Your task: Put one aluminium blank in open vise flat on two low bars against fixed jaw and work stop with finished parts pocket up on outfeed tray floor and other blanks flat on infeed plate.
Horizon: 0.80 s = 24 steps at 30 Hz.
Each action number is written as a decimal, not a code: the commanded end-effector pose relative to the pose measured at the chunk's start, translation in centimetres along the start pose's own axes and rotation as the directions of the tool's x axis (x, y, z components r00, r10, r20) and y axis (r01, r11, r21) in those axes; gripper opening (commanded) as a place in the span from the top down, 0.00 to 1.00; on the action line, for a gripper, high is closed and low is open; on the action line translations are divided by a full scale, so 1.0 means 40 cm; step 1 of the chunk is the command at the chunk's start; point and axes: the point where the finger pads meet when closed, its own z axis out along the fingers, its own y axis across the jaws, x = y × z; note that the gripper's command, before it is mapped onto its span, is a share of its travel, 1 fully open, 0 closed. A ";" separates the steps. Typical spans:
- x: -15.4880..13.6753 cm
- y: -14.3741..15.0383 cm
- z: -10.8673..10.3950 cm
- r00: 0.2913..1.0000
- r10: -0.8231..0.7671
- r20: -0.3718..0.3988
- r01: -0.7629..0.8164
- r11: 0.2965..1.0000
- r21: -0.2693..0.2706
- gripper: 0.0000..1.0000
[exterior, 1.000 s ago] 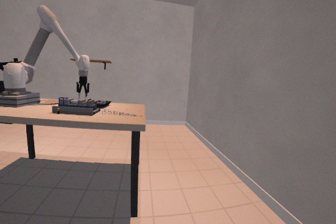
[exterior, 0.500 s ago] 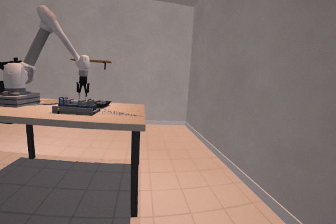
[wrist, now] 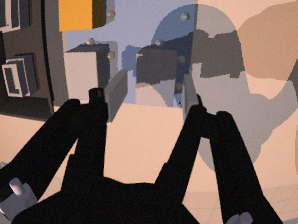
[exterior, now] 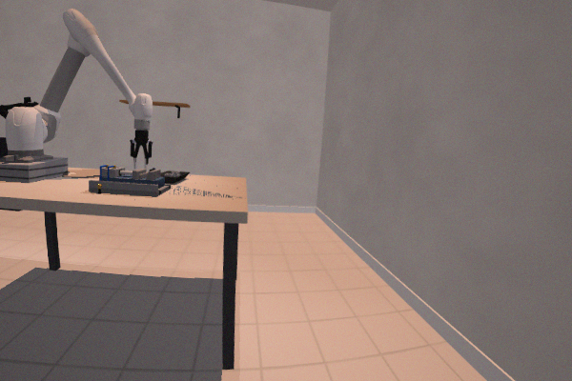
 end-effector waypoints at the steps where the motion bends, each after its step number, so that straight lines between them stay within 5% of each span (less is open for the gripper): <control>1: 0.000 0.000 0.000 1.000 0.000 0.000 0.000 1.000 0.000 0.60; 24: 0.000 0.000 0.011 1.000 0.000 0.000 0.000 1.000 0.000 0.60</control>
